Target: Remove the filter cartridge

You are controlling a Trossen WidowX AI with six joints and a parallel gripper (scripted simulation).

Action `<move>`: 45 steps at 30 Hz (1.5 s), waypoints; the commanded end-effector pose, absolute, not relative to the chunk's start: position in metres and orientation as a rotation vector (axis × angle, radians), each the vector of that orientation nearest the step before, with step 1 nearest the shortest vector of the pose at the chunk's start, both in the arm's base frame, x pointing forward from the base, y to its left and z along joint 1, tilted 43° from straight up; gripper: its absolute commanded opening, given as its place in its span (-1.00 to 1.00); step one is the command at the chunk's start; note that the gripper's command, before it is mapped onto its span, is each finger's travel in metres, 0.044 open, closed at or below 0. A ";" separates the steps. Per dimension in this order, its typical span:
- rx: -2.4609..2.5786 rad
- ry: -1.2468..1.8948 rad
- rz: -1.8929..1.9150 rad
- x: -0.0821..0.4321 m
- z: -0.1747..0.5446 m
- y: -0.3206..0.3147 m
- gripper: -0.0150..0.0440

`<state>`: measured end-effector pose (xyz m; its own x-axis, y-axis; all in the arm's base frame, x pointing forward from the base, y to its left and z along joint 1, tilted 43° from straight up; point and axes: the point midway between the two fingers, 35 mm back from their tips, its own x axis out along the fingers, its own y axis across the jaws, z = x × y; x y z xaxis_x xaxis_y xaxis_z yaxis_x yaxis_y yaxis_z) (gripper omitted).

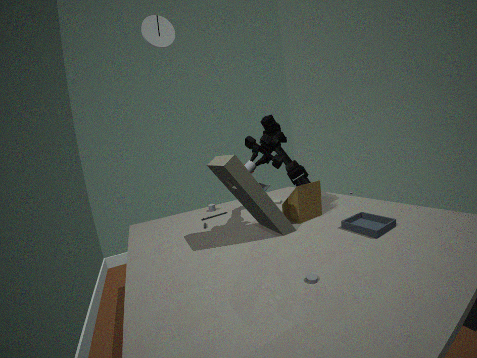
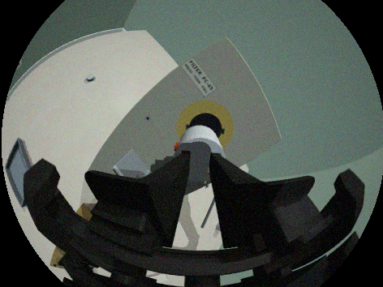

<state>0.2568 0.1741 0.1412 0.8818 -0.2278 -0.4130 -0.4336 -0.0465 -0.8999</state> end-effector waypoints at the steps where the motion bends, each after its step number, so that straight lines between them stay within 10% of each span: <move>1: -1.633 0.521 0.177 0.252 0.132 0.166 -0.49; 45: -1.633 0.521 0.177 0.261 0.149 0.182 -0.17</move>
